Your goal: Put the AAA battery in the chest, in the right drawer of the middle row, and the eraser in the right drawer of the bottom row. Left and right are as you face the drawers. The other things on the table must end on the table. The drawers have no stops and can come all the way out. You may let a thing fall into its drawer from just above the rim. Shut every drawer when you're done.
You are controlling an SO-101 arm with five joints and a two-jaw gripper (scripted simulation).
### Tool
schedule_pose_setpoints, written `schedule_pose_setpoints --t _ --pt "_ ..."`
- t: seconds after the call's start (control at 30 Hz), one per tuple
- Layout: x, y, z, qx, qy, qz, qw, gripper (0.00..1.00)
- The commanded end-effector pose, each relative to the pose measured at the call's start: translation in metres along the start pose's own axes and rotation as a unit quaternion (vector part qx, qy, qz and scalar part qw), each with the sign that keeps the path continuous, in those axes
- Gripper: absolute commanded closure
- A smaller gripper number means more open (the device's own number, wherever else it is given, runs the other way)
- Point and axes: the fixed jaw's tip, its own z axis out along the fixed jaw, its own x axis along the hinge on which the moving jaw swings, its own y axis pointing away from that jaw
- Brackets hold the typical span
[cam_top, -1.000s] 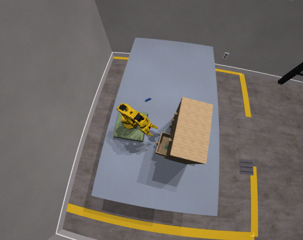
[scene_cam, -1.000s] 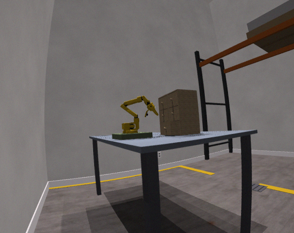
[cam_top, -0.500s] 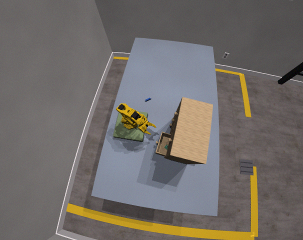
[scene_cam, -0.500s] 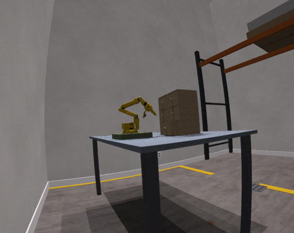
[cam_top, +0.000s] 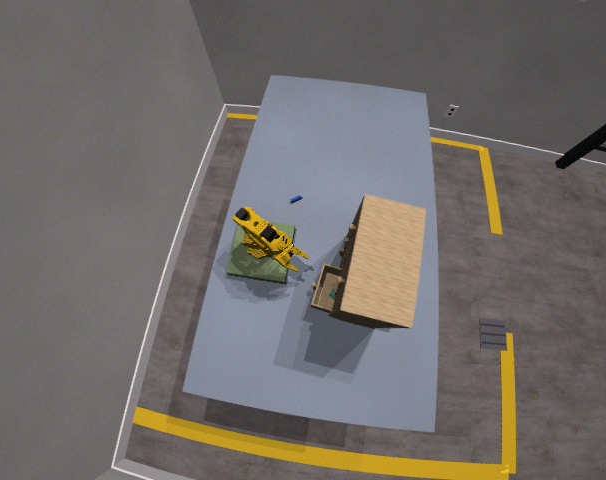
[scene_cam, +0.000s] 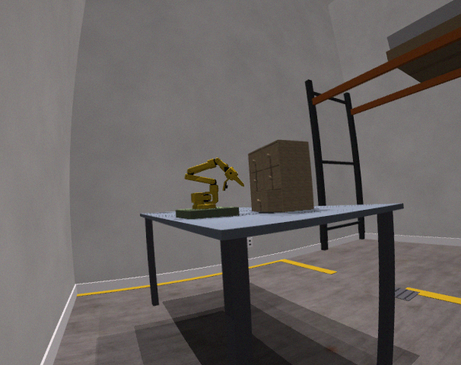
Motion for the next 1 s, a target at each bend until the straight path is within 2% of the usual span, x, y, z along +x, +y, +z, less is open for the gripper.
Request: schedule_pose_setpoints --t 0.0,0.07,0.77,0.97 --pt "-0.009 0.008 0.010 -0.016 0.024 0.001 1.000 0.72" --pt "-0.013 0.010 0.013 -0.021 0.029 0.002 0.999 0.73" --pt "-0.013 0.010 0.013 -0.021 0.029 0.002 0.999 0.79" --pt "-0.008 0.010 0.028 -0.020 0.030 0.001 0.999 0.79"
